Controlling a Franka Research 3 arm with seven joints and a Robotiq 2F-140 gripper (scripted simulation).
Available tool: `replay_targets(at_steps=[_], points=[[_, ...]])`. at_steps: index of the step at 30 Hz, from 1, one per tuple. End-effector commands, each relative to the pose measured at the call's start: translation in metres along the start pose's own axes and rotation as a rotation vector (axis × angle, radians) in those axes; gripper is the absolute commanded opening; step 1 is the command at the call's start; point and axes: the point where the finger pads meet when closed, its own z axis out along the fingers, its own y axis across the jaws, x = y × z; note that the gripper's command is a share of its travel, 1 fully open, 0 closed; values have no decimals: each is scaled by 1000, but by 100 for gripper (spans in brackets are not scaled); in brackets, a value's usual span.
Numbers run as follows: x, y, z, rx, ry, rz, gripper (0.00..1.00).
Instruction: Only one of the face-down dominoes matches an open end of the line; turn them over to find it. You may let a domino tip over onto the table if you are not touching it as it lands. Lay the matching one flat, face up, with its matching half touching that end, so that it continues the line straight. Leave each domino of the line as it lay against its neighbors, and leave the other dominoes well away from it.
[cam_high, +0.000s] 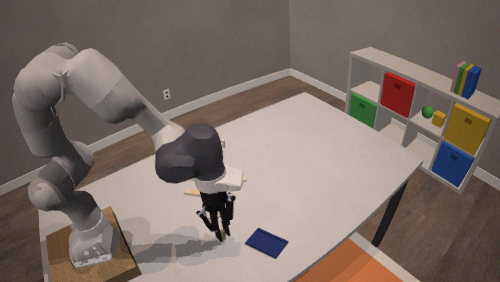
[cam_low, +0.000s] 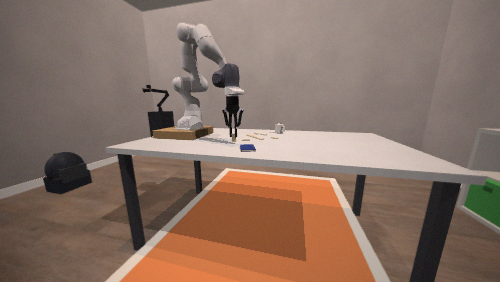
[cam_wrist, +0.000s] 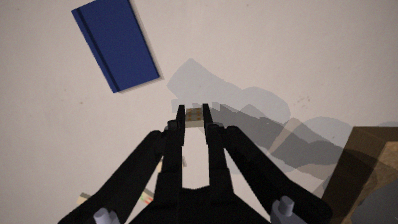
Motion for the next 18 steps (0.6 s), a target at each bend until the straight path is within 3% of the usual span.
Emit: replay_targets(at_steps=[1,18], points=[[-1,2,0,-4,-5,-9,22],[-2,2,0,-4,1,-9,22]])
